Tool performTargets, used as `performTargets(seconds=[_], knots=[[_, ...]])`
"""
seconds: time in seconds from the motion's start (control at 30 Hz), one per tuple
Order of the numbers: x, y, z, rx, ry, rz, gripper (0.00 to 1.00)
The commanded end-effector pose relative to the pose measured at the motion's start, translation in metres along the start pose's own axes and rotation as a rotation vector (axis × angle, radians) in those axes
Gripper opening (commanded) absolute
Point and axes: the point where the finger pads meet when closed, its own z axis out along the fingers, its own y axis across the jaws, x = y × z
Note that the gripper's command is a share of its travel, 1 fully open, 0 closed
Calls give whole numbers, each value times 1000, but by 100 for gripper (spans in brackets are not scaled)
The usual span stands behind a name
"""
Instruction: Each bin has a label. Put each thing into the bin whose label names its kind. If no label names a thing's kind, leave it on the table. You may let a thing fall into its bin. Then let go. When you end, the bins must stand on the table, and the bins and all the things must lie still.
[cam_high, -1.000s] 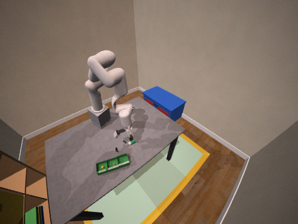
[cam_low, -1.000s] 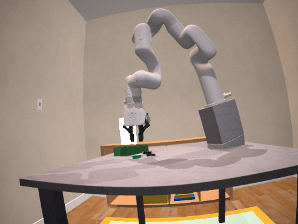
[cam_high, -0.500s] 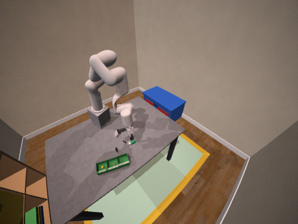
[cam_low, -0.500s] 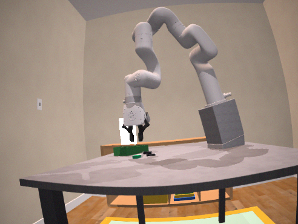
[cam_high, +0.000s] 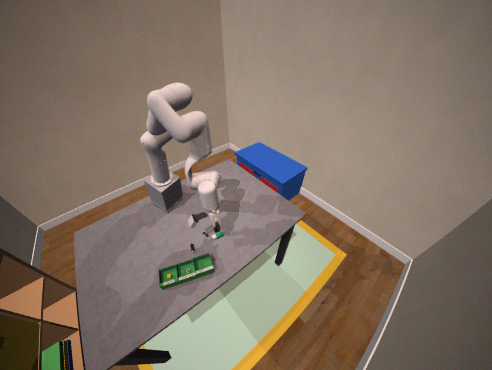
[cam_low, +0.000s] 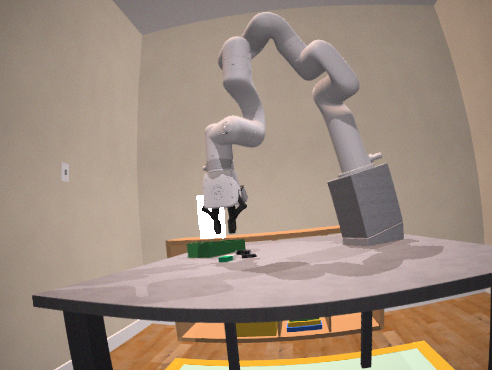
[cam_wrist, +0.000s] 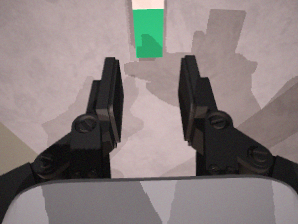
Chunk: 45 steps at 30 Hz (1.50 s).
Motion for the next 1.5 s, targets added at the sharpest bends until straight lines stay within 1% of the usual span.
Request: performTargets(seconds=[0.0, 0.63, 0.67, 0.73, 1.2, 1.47], knots=[[0, -1, -1, 3, -1, 0, 38], [0, -1, -1, 3, -1, 0, 38], [0, -1, 3, 3, -1, 0, 38], [0, -1, 3, 3, -1, 0, 38], [0, -2, 59, 3, -1, 0, 38], [-1, -3, 60, 3, -1, 0, 38]])
